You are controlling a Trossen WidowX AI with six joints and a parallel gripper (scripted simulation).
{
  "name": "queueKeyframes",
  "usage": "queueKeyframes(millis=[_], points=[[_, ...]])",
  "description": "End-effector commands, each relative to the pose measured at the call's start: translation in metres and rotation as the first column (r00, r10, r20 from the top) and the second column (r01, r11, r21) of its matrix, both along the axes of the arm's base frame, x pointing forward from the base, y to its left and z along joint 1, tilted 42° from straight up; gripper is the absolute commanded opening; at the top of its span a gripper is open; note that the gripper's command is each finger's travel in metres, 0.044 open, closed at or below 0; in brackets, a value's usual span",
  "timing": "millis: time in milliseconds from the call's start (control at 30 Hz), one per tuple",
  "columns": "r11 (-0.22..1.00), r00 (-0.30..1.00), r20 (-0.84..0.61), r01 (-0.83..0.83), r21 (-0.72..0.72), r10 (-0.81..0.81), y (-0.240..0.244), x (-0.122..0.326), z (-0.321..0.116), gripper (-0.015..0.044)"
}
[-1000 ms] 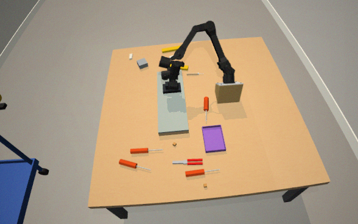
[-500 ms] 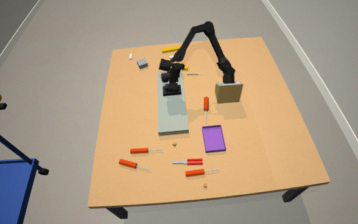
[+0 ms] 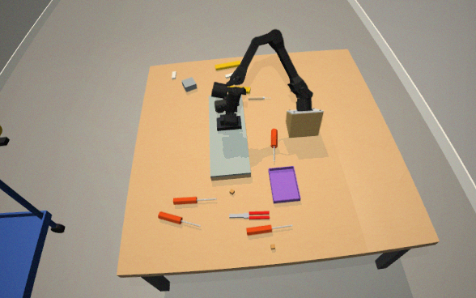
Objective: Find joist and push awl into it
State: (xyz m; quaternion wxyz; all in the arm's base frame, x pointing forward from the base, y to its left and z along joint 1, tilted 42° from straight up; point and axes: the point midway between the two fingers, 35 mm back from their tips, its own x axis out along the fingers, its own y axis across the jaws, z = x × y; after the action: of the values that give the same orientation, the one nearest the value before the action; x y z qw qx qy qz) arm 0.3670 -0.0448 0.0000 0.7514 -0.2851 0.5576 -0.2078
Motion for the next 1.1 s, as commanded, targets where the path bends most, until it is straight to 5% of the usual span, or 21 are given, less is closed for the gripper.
queueKeyframes(millis=[0,1067], points=[[1.0,1.0,-0.001,-0.001,-0.001,0.001,0.005,0.0,-0.006,0.0],[1.0,1.0,-0.001,-0.001,0.001,0.001,0.039,0.0,-0.035,0.0]])
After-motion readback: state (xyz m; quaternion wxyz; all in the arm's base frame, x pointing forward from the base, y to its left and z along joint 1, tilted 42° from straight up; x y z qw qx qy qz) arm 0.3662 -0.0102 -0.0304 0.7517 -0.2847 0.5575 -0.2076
